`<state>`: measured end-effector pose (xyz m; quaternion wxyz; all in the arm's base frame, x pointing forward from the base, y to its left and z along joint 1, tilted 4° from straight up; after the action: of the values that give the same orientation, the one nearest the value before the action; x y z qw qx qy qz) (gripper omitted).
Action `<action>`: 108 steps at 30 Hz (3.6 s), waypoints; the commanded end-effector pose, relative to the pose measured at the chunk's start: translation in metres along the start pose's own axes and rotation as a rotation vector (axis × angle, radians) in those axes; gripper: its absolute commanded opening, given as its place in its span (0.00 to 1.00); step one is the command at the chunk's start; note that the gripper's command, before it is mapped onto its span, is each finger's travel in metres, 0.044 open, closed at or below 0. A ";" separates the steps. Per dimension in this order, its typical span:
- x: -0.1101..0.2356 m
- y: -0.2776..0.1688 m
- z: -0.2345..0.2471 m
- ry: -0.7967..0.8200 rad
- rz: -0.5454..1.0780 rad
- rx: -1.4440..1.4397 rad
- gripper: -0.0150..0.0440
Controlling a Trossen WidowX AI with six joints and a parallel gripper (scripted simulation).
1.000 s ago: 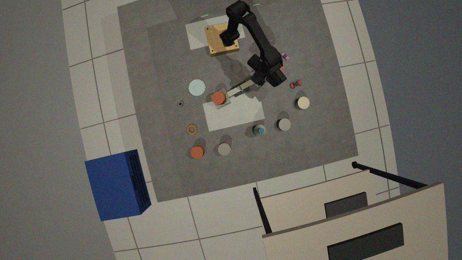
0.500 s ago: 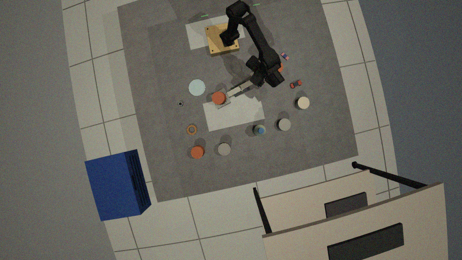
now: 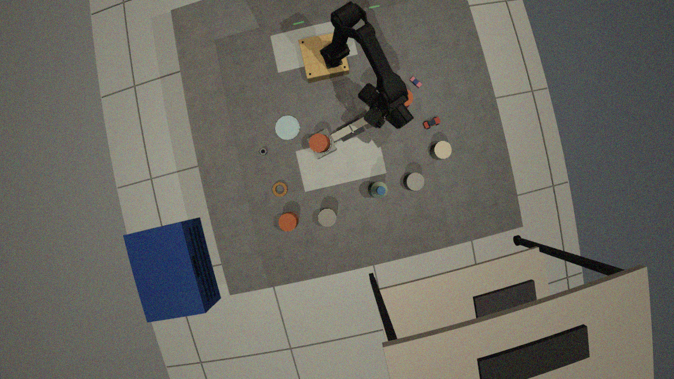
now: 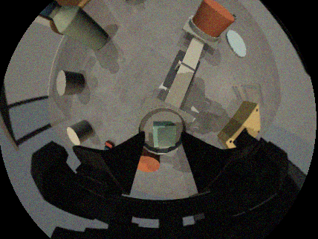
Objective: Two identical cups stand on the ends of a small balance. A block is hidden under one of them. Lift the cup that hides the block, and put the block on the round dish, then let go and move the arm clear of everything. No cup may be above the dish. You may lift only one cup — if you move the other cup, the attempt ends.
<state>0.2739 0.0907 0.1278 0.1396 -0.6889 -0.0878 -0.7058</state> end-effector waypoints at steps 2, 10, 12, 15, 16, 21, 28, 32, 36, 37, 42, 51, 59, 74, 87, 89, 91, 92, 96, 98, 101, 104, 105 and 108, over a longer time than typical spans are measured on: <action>-0.010 0.000 0.000 -0.001 0.003 0.001 0.69; -0.012 0.000 -0.001 -0.001 0.003 0.001 0.47; -0.012 0.000 -0.001 -0.001 0.003 0.001 0.45; -0.012 0.000 -0.001 -0.001 0.003 0.001 0.42; -0.012 0.000 -0.001 -0.001 0.003 0.001 0.40; 0.000 0.000 0.001 -0.001 0.003 0.001 0.25; 0.035 0.000 0.004 0.000 0.003 0.001 0.25; 0.055 0.000 0.003 -0.001 0.002 0.001 0.25; 0.076 0.000 0.001 -0.001 0.002 0.001 0.25; 0.080 0.000 0.000 -0.001 0.002 0.001 0.25; 0.083 0.000 0.000 -0.001 0.002 0.001 0.25; 0.077 0.024 0.005 0.031 0.012 -0.018 0.25; 0.068 0.061 0.005 0.031 0.001 -0.017 0.25; 0.052 0.130 -0.008 0.023 -0.018 -0.013 0.25; 0.038 0.187 -0.034 0.014 -0.028 -0.011 0.25; 0.036 0.196 -0.039 0.012 -0.029 -0.010 0.25; 0.034 0.204 -0.045 0.010 -0.030 -0.010 0.25; 0.032 0.208 -0.047 0.009 -0.031 -0.009 0.25; 0.028 0.224 -0.059 0.006 -0.033 -0.008 0.25; 0.026 0.232 -0.066 0.004 -0.033 -0.008 0.25; 0.022 0.243 -0.076 0.001 -0.034 -0.007 0.25; 0.019 0.254 -0.086 -0.001 -0.034 -0.006 0.25; 0.017 0.257 -0.090 -0.002 -0.034 -0.006 0.25; 0.014 0.267 -0.101 -0.005 -0.034 -0.005 0.25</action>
<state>0.2718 -0.1794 0.1252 0.1251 -0.6882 -0.0949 -0.7083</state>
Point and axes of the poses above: the point midway between the two fingers, 35 mm back from their tips, its own x axis back along the fingers, its own z axis across the jaws, y = z × x, the point moved 4 cm from there along x, back along the fingers, and after that the axes turned 13 degrees about -x, right-handed, at the moved point
